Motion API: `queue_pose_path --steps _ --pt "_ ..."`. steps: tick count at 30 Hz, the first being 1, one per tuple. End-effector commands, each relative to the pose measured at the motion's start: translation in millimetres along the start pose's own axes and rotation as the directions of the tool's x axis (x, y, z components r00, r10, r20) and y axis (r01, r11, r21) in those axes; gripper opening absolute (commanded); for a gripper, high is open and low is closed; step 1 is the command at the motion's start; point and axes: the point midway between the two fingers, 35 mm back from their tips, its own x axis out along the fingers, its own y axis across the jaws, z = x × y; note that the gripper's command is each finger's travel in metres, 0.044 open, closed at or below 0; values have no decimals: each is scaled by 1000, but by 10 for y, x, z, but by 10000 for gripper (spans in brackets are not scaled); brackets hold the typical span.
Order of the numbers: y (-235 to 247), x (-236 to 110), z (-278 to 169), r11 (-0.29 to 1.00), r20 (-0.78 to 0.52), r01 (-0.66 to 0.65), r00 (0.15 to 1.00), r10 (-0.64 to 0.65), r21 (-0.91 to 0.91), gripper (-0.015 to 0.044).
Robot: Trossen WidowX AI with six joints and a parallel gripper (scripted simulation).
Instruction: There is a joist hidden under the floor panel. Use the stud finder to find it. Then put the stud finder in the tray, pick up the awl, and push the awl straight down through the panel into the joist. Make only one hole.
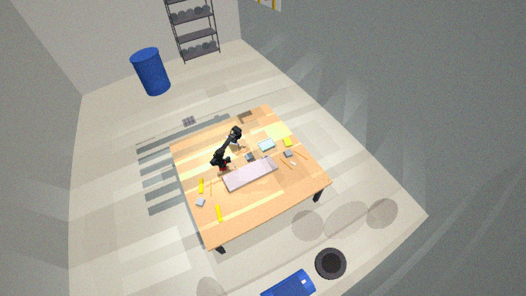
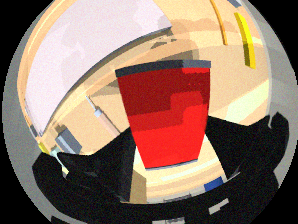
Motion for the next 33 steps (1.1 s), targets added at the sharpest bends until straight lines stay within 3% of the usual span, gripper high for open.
queue_pose_path --steps 1,7,33 --pt "-168 -48 27 1000 10 12 1000 -12 -3 0" --pt "-369 -49 19 1000 10 13 1000 -13 -3 0" --pt "-332 -21 13 994 -1 105 994 -105 6 0"
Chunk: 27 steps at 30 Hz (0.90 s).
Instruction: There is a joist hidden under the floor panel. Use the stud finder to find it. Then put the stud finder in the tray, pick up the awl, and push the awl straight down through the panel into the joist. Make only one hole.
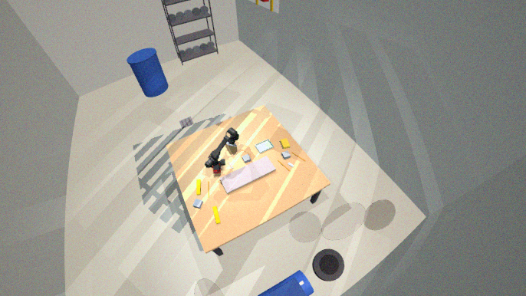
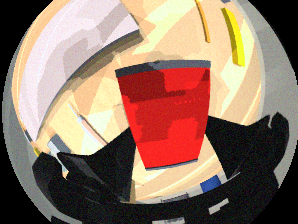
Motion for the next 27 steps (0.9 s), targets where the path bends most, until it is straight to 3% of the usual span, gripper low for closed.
queue_pose_path --steps 1,27 --pt "7 -19 -6 1000 0 28 1000 -28 5 0" --pt "72 3 -20 985 -1 173 985 -173 22 0"
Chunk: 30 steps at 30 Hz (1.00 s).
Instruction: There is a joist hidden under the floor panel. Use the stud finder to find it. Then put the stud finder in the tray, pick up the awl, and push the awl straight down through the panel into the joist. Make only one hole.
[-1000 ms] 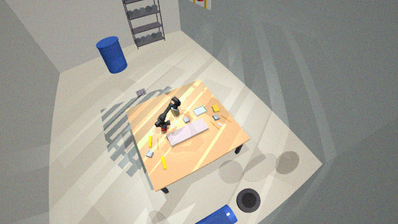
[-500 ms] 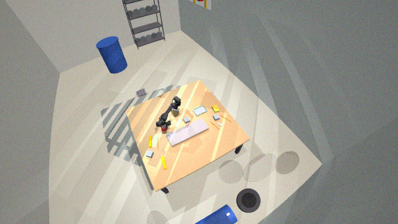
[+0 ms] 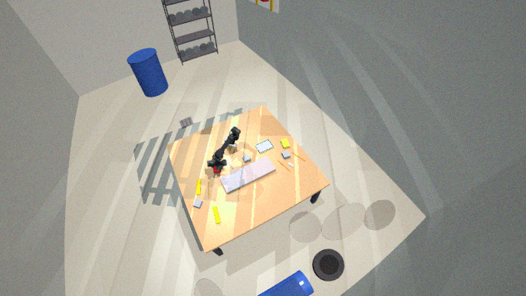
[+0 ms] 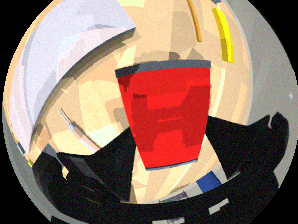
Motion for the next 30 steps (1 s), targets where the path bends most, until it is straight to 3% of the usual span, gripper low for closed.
queue_pose_path --steps 1,30 --pt "0 -20 -7 1000 3 25 1000 -25 6 0" --pt "66 12 -10 972 -11 234 972 -233 21 0"
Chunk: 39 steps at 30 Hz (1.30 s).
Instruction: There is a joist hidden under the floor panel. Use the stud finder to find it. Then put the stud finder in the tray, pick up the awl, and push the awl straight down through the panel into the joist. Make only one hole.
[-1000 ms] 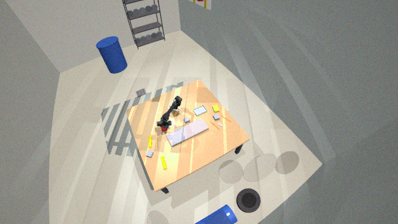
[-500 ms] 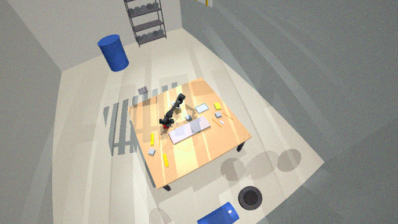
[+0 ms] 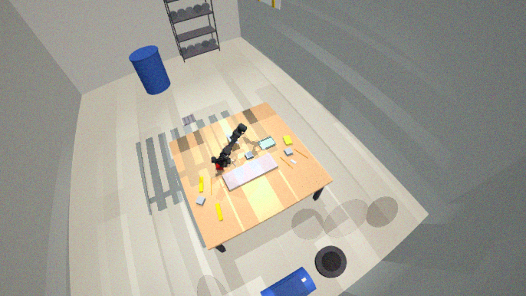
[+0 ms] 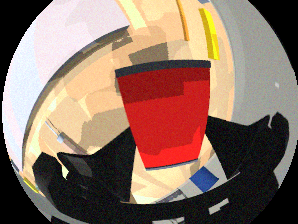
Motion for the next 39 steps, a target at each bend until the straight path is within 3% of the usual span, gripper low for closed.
queue_pose_path --steps 1,39 --pt "-5 -20 -6 999 3 38 999 -38 8 0" --pt "82 6 -9 949 -4 315 949 -315 34 0"
